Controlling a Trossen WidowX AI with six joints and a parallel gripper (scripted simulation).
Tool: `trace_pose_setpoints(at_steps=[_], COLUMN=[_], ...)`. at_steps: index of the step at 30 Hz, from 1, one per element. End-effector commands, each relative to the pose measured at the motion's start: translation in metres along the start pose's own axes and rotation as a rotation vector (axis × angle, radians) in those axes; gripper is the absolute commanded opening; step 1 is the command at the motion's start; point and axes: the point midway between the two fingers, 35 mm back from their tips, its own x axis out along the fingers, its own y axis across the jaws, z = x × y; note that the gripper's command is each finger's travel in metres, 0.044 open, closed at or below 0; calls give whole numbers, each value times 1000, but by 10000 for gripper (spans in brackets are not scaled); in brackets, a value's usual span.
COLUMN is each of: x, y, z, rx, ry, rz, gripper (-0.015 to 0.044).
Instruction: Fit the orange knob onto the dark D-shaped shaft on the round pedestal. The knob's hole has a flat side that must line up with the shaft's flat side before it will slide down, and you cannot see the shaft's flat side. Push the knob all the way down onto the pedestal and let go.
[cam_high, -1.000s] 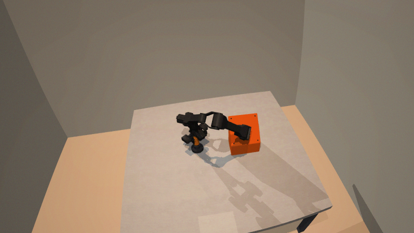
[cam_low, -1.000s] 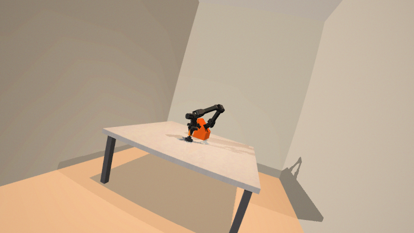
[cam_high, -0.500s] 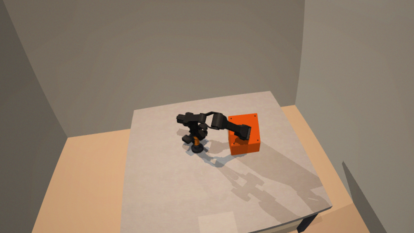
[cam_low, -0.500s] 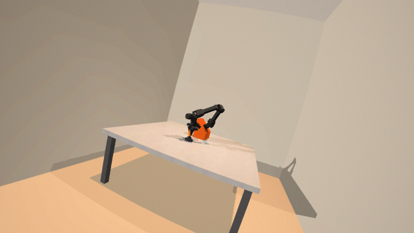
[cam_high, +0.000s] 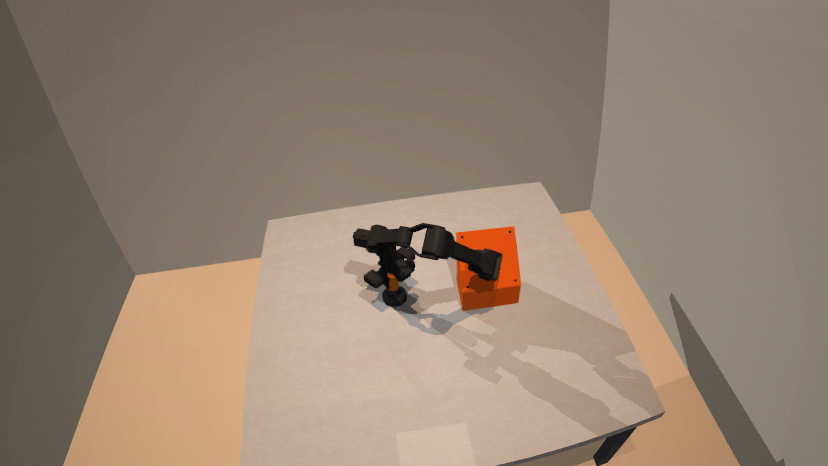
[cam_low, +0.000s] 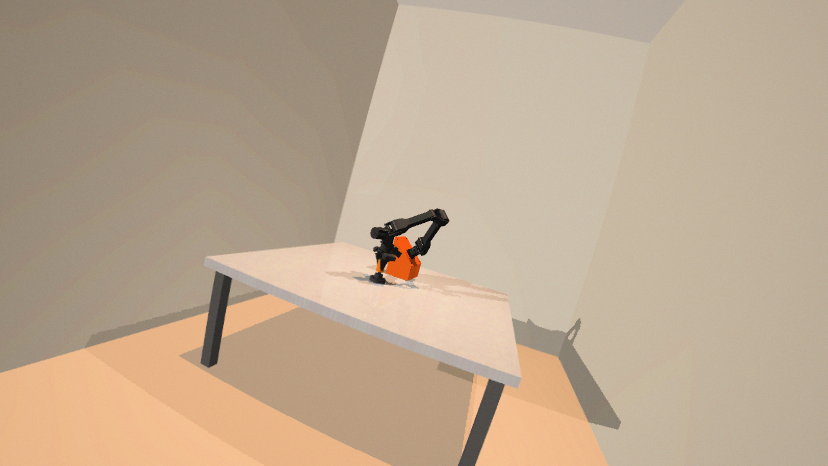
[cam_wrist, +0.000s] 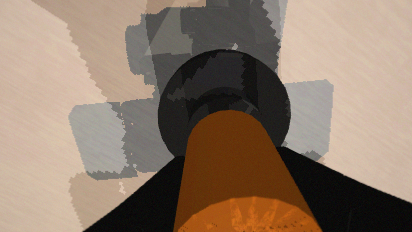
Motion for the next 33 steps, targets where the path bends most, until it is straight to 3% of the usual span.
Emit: trace_pose_setpoints(at_steps=[1, 23, 33], x=[3, 12, 12], y=[0, 0, 0], z=[0, 1, 1], rx=[32, 34, 34], ry=[0, 2, 2], rz=[0, 6, 6], gripper=[0, 0, 263])
